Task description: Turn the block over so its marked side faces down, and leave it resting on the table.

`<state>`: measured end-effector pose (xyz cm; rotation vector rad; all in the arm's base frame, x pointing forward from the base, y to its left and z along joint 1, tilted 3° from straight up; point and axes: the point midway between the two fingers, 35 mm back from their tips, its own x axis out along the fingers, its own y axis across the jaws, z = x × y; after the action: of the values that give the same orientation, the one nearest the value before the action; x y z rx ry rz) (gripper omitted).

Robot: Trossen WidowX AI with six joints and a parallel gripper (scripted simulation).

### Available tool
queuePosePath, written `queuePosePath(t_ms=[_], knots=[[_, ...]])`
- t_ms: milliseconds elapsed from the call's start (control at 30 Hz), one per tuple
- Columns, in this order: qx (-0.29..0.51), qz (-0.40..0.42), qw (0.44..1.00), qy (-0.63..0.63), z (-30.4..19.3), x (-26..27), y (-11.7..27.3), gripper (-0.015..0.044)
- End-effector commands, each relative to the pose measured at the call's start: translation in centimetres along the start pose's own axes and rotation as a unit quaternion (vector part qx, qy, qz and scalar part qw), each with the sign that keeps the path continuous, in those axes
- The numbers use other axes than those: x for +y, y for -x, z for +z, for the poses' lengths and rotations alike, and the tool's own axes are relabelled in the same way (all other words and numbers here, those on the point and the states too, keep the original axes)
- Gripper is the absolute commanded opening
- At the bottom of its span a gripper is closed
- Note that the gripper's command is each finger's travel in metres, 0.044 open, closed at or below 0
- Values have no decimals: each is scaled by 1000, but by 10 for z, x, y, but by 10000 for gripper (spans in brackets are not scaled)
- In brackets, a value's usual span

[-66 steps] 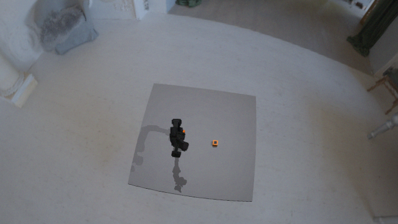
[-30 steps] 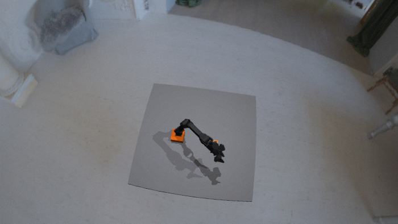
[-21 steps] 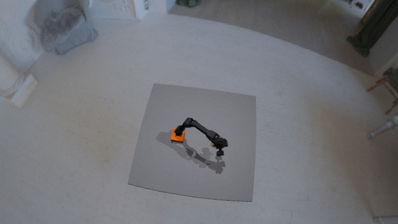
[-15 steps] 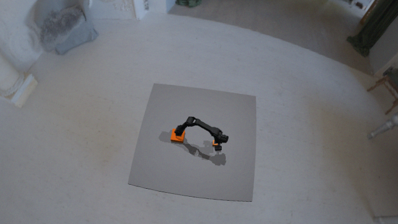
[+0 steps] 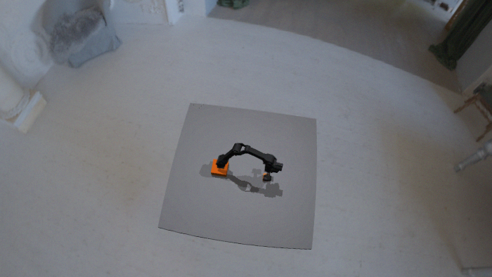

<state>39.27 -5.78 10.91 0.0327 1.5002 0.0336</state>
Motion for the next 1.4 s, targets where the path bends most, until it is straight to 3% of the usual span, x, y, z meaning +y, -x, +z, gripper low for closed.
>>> queuePosePath(t_ms=[0,1300,1367], knots=[[15,1,1000,-3,-5,1,-29,440],[15,1,1000,-3,-5,1,-83,440],[15,1,1000,-3,-5,1,-83,387]])
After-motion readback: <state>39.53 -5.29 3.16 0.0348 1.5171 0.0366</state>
